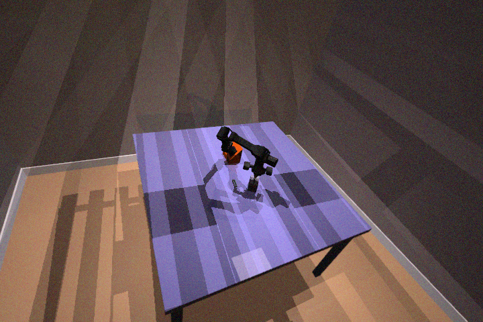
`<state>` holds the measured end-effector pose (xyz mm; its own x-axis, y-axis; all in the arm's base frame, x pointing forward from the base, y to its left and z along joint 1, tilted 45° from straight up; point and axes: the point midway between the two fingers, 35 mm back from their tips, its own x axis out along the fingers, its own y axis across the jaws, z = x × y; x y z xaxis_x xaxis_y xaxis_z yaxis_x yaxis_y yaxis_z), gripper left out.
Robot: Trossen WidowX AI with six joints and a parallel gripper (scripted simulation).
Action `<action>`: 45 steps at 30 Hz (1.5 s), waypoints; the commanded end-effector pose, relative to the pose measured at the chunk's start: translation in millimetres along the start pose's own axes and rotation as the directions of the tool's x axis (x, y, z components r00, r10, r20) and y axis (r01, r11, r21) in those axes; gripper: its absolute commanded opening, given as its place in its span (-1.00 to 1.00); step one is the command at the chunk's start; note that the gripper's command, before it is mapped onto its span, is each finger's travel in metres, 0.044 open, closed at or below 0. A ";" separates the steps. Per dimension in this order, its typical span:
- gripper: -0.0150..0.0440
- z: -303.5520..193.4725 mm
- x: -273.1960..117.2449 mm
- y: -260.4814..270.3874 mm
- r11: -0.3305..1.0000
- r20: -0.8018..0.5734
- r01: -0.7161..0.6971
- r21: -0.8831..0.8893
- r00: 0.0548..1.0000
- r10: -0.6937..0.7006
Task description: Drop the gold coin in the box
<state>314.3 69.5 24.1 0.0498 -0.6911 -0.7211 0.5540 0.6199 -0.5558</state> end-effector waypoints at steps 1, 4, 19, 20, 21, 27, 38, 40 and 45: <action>-0.49 -0.7 3.0 -1.2 1.000 0.003 0.006 -0.007 1.000 -0.006; -0.49 -1.1 4.0 -1.6 1.000 0.003 0.006 -0.008 1.000 -0.006; -0.49 -0.6 9.3 -1.5 1.000 0.003 0.006 -0.006 1.000 -0.006; -0.49 -0.6 9.6 -1.4 1.000 0.003 0.006 -0.007 1.000 -0.006; -0.49 -0.7 9.9 -1.3 1.000 0.003 0.006 -0.007 1.000 -0.006; 0.04 -0.2 7.2 -0.6 1.000 0.000 0.000 0.000 1.000 0.000; 0.23 -0.2 4.3 -0.4 1.000 0.000 0.000 0.000 1.000 0.000; 0.41 -0.2 -4.0 -0.3 1.000 0.000 0.000 -0.001 1.000 0.000; 0.85 -0.7 -20.2 -0.5 1.000 0.001 0.001 -0.003 1.000 -0.001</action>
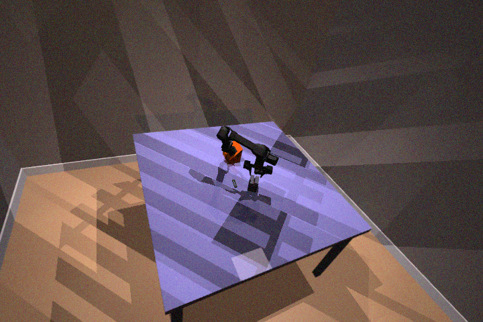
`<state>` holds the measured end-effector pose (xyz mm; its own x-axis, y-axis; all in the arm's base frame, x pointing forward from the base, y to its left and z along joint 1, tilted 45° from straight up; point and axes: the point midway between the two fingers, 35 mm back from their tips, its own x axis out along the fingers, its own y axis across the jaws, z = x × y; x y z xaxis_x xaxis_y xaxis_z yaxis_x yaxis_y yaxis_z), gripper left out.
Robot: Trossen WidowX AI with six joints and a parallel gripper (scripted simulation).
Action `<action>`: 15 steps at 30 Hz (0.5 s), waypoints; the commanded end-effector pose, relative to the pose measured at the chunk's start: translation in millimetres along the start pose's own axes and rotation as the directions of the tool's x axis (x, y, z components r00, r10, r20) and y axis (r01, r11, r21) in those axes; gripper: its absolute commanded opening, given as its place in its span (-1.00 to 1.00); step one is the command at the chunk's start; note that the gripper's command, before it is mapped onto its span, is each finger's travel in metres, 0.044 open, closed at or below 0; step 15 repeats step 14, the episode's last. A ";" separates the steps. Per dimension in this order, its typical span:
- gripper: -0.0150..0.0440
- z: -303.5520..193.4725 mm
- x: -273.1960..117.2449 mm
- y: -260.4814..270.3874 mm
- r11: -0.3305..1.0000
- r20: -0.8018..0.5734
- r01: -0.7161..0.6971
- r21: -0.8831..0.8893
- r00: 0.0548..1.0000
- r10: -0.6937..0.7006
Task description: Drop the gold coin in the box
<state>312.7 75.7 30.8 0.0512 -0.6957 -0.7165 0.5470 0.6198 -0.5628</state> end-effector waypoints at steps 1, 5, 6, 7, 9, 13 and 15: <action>0.94 -0.3 -23.0 -0.5 1.000 -0.003 -0.002 0.004 1.000 0.002; 1.00 -1.9 -44.6 -3.0 1.000 0.000 0.001 0.000 1.000 -0.001; 1.00 -1.9 -44.6 -3.0 1.000 0.000 0.001 0.000 1.000 -0.001; 1.00 -1.9 -44.6 -3.0 1.000 0.000 0.001 0.000 1.000 -0.001; 1.00 -1.9 -44.6 -3.0 1.000 0.000 0.001 0.000 1.000 -0.001; 1.00 -1.9 -44.6 -3.0 1.000 0.000 0.001 0.000 1.000 -0.001; 1.00 -1.9 -44.6 -3.0 1.000 0.000 0.001 0.000 1.000 -0.001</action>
